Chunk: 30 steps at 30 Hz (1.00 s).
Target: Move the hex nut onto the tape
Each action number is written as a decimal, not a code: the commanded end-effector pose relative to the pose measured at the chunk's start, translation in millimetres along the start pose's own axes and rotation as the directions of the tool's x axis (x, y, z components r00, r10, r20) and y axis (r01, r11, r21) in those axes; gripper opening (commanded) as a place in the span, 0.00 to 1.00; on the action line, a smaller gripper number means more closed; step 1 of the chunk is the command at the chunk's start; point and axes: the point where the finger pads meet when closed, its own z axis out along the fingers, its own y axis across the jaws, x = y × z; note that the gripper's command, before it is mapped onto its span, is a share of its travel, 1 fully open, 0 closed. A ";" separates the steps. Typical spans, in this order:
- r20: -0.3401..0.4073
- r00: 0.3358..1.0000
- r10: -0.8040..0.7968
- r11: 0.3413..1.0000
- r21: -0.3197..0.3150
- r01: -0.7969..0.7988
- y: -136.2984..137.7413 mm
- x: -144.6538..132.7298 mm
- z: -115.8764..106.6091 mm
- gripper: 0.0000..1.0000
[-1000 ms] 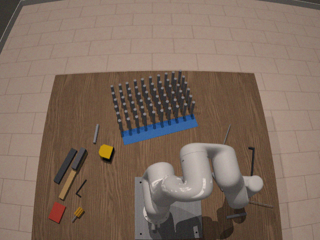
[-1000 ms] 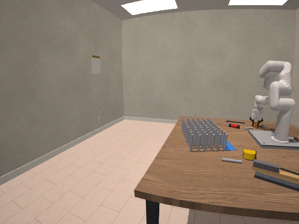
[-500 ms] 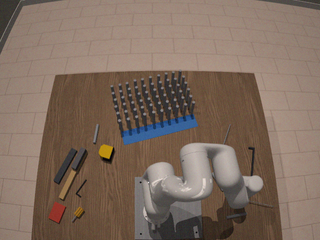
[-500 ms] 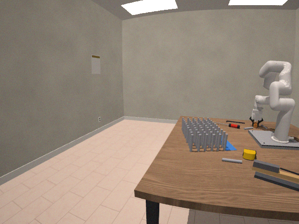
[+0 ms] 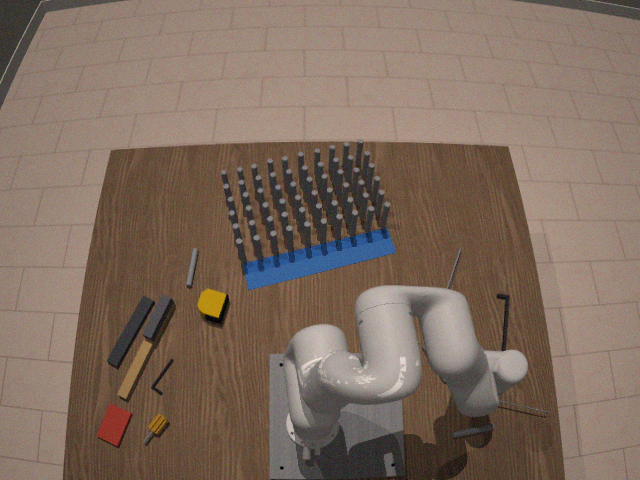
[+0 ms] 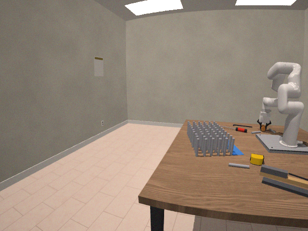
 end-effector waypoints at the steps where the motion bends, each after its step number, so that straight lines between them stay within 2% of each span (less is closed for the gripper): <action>1: 0.003 1.000 0.000 1.000 -0.001 0.000 0.5 -1.1 -7.9 0.00; 14: 0.003 1.000 0.000 1.000 -0.001 0.000 0.5 -1.0 -58.5 0.00; 16: 0.003 1.000 0.000 1.000 -0.001 0.000 0.5 -1.0 -58.5 0.00; 30: 0.003 1.000 0.000 1.000 -0.001 0.000 0.4 -0.8 -117.8 0.00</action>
